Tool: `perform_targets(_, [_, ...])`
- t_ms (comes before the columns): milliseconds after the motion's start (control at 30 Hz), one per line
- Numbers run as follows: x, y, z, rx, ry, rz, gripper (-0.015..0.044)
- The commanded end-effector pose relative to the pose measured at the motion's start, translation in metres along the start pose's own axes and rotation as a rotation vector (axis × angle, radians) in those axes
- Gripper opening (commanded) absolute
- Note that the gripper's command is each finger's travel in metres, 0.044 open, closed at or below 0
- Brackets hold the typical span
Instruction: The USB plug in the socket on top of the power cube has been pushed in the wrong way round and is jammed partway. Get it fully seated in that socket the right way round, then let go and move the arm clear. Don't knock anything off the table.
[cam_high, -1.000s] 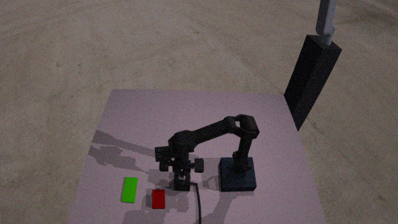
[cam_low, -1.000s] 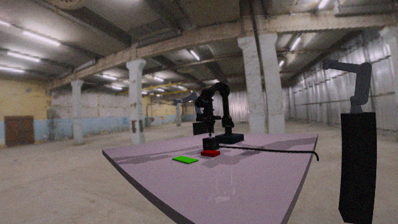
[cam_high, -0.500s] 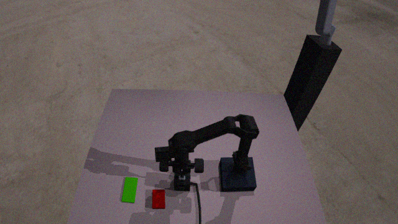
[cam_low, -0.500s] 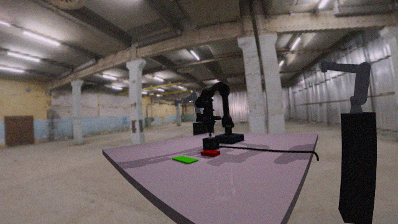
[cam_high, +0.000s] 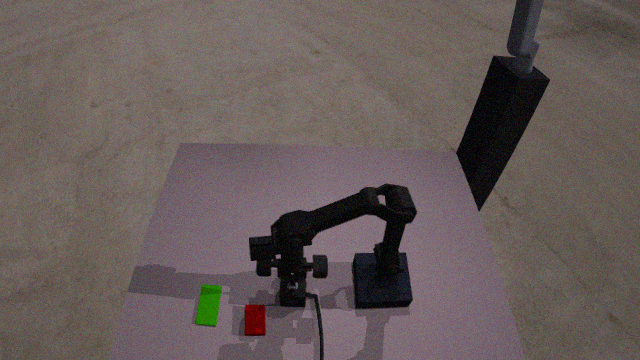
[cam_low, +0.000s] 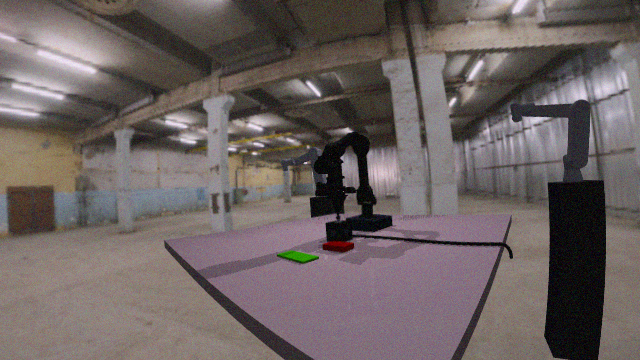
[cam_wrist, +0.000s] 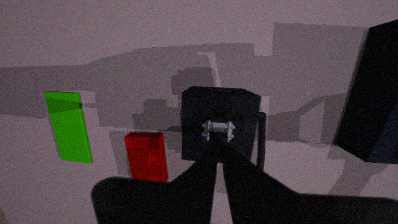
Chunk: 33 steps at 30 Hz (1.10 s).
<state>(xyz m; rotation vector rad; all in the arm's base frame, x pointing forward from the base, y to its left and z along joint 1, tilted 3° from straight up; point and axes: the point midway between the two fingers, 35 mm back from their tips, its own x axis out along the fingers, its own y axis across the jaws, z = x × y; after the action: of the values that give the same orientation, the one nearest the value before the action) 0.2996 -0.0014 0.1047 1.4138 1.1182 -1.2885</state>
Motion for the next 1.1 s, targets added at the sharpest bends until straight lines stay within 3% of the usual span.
perform_targets(0, [0.0018, -0.0007, 0.0000, -0.003, 0.000, -0.003, 0.0000])
perform_targets(1067, [0.0057, -0.0007, 0.0000, -0.003, 0.000, -0.003, 0.0000])
